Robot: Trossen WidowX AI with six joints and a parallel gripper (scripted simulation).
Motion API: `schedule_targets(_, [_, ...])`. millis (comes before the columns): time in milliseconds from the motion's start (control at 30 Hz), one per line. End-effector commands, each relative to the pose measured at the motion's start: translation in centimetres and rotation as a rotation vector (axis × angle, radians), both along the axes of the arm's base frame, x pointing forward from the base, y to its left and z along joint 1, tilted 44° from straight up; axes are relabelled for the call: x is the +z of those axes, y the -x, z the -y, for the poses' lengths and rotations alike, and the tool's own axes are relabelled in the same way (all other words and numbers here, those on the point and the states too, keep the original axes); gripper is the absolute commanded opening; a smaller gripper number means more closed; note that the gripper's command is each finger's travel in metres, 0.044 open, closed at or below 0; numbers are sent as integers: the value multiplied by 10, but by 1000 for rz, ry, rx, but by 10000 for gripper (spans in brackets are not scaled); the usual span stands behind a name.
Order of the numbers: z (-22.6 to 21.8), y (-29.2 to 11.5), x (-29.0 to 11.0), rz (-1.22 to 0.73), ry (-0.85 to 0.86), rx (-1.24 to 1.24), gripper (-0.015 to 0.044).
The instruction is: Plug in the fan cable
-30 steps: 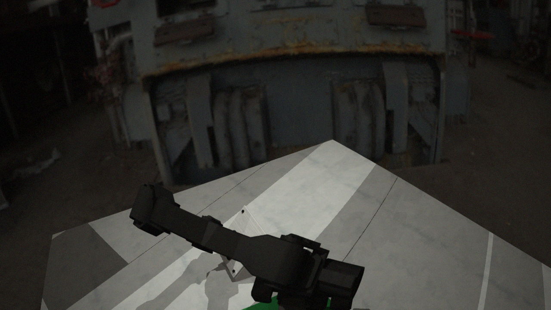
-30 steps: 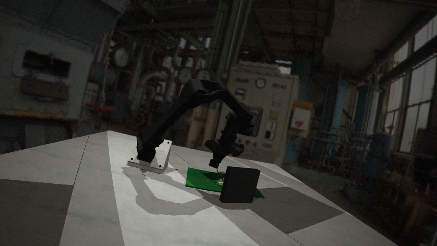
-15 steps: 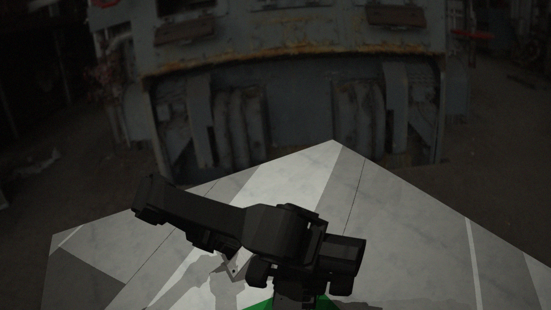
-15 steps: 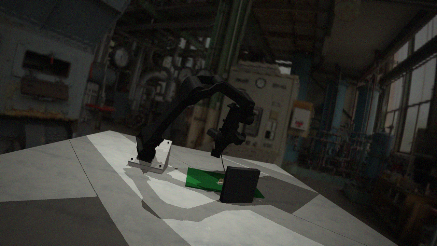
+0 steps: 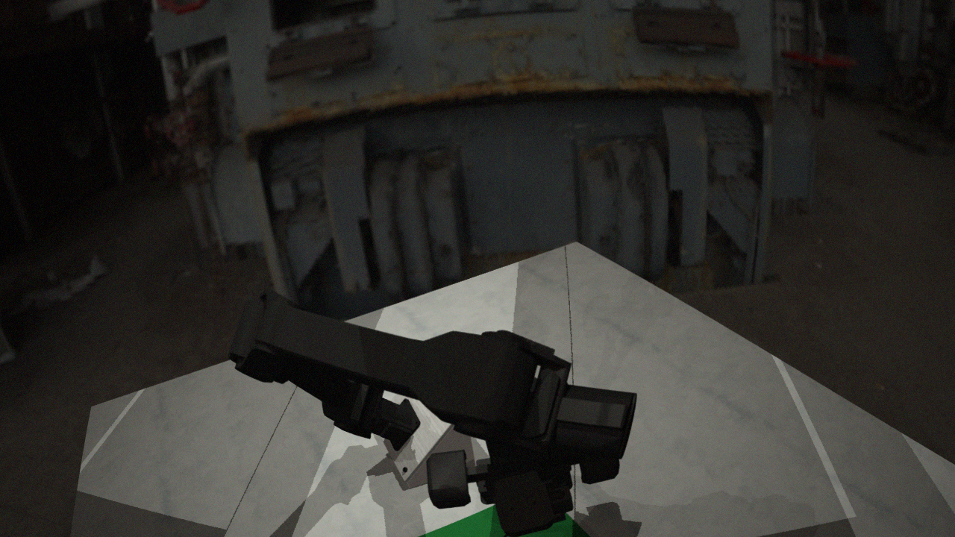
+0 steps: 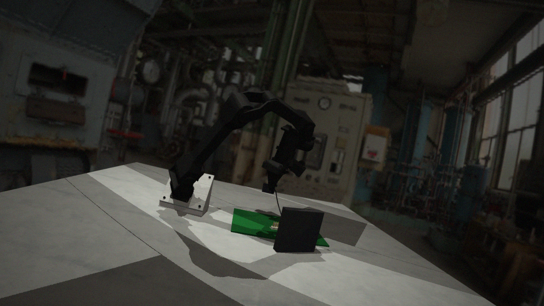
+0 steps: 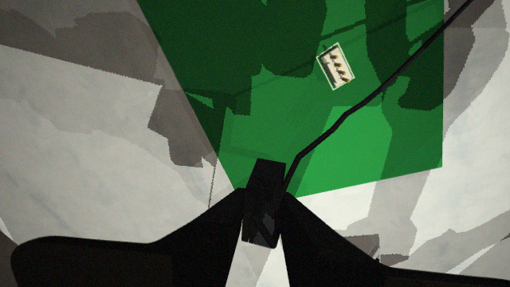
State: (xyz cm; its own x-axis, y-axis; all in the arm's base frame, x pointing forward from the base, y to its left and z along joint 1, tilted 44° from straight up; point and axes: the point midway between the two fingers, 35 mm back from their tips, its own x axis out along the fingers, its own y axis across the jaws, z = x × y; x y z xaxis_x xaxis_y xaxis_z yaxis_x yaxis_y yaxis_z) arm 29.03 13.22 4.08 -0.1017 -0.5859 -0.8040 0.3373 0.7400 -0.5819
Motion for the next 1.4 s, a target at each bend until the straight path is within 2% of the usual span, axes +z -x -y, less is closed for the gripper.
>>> schedule_targets(0, [-1, 2, -1, -61, 3, 111, 0])
schedule_targets(1033, [-7, 10, -6, -653, 66, 1001, 0])
schedule_targets(1367, [-6, 12, -9, -668, 38, 1046, 0])
